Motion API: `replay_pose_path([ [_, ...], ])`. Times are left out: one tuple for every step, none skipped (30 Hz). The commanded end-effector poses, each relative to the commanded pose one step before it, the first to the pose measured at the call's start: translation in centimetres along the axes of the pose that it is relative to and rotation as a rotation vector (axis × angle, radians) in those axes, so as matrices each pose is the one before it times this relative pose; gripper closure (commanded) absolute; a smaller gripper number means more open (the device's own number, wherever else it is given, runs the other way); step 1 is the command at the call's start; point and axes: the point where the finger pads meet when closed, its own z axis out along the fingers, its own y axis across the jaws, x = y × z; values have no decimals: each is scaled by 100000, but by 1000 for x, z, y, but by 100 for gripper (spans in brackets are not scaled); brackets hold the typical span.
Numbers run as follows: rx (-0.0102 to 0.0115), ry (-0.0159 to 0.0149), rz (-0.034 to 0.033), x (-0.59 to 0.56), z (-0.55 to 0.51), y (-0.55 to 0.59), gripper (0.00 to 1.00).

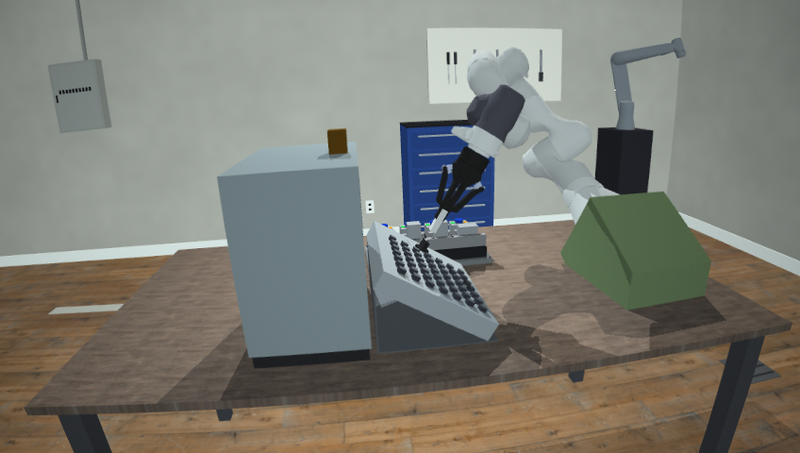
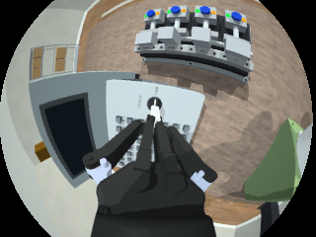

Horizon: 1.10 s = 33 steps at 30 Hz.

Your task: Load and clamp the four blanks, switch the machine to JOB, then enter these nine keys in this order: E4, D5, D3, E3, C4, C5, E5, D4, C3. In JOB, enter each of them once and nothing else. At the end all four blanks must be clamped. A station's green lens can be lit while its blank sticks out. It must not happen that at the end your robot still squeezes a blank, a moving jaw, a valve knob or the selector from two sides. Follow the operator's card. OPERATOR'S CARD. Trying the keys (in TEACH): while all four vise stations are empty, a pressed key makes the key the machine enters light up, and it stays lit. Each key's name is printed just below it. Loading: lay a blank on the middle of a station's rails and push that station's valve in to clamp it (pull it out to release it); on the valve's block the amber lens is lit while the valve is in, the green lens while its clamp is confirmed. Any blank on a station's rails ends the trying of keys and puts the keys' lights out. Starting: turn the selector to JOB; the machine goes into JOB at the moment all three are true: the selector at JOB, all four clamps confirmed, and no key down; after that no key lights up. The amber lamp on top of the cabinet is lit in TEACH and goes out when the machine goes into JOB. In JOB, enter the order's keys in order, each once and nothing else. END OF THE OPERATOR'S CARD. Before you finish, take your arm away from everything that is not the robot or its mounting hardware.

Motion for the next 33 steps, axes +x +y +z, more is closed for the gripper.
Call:
replay_pose_path([
  [-152,168,-475,66,-135,75,100],
  [0,0,0,0,0,0,100],
  [0,0,0,0,0,0,100],
  [0,0,0,0,0,0,100],
  [0,0,0,0,0,0,100],
  [0,0,0,0,0,0,100],
  [0,0,0,0,0,0,100],
  [0,0,0,0,0,0,100],
  [0,0,0,0,0,0,100],
  [0,0,0,0,0,0,100],
  [0,0,0,0,0,0,100],
  [0,0,0,0,0,0,100],
  [0,0,0,0,0,0,100],
  [0,0,0,0,0,0,100],
  [0,0,0,0,0,0,100],
  [0,0,-16,-33,5,12,100],
  [0,0,-99,-203,31,74,100],
  [0,0,-231,-476,73,175,100],
  [0,0,-382,-788,121,287,100],
  [0,0,-526,-1085,167,391,100],
  [0,0,-643,-1329,204,471,100],
  [0,0,-720,-1491,228,518,100],
  [0,0,-747,-1552,237,526,100],
  [0,0,-722,-1504,229,497,100],
  [0,0,-647,-1351,205,436,100],
  [0,0,-531,-1110,168,350,100],
  [0,0,-386,-809,122,250,100],
  [0,0,-234,-490,74,150,100],
  [0,0,0,0,0,0,100],
  [0,0,0,0,0,0,100],
  [0,0,-100,-210,32,64,100],
  [0,0,-16,-34,5,10,100],
  [0,0,0,0,2,0,100],
])
